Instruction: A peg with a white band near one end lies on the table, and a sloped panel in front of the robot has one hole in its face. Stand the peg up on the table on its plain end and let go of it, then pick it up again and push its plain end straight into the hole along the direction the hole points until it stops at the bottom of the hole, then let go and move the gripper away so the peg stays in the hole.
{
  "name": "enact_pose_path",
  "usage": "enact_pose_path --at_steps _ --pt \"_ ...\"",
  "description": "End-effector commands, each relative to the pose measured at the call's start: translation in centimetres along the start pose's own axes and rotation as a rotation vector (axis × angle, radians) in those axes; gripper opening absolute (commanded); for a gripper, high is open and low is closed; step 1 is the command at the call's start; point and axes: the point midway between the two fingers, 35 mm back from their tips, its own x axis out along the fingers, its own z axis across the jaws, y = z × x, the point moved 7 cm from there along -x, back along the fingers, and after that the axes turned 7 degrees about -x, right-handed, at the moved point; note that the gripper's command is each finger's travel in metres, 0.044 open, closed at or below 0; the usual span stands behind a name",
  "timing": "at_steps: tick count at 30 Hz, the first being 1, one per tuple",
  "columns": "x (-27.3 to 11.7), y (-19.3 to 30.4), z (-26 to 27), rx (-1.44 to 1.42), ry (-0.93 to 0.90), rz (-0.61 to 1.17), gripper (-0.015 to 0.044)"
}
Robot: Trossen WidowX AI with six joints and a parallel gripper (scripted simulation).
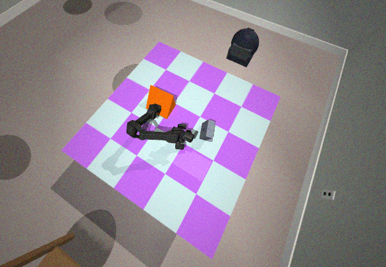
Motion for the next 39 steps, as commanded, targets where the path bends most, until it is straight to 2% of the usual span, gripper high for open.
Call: enact_pose_path --at_steps 1,39 --pt "-0.3 0.4 0.0 0.002 0.003 -0.037 0.0049" --pt "-1.8 4.2 0.5 -0.001 0.043 -0.364 0.0049"
